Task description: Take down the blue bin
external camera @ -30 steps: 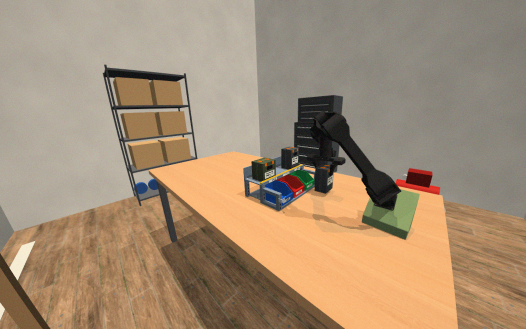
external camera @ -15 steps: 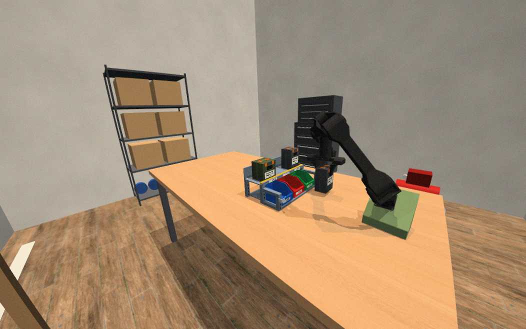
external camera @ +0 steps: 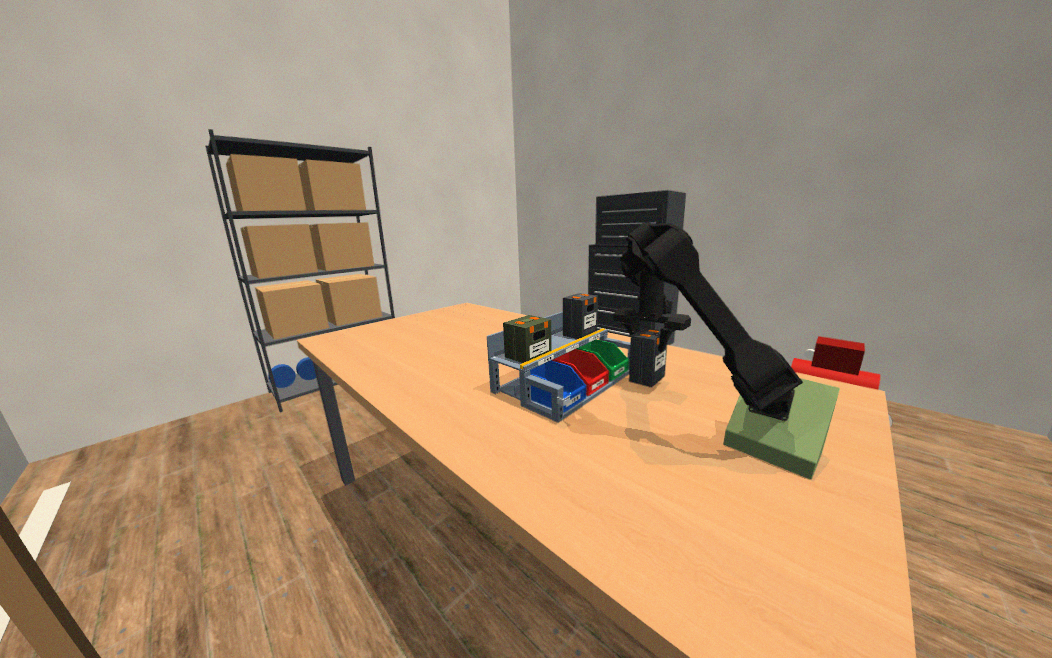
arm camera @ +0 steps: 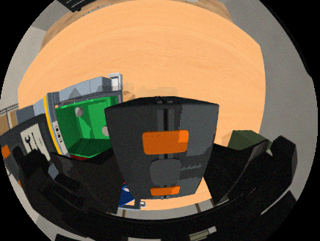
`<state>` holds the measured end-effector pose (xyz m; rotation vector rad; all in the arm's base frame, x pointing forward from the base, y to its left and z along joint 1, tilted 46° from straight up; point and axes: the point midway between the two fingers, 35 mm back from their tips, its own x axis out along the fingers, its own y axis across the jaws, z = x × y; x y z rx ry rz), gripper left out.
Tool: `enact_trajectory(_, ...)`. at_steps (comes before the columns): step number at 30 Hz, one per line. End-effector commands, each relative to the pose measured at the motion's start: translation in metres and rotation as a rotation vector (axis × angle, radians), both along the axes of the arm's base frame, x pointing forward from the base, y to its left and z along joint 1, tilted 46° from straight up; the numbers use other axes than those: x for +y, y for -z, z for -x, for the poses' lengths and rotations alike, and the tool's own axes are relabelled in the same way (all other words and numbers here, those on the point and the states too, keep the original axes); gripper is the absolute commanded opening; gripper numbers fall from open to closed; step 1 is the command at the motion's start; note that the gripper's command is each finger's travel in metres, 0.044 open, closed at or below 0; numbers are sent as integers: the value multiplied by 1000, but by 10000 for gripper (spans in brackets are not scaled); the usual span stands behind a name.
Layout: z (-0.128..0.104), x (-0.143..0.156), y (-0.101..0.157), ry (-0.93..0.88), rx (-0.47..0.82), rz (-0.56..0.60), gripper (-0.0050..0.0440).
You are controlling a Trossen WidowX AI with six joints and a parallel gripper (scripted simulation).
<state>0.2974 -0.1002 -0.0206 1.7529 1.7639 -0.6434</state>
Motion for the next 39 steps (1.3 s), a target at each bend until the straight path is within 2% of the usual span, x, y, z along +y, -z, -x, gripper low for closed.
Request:
enact_trajectory(1, -4, -11, -12, 28, -34, 27, 0)
enact_trajectory(4, -4, -5, -7, 7, -23, 17, 0)
enact_trajectory(8, -4, -11, -12, 28, -35, 27, 0)
enact_trajectory(39, -4, -7, -8, 12, -26, 19, 0)
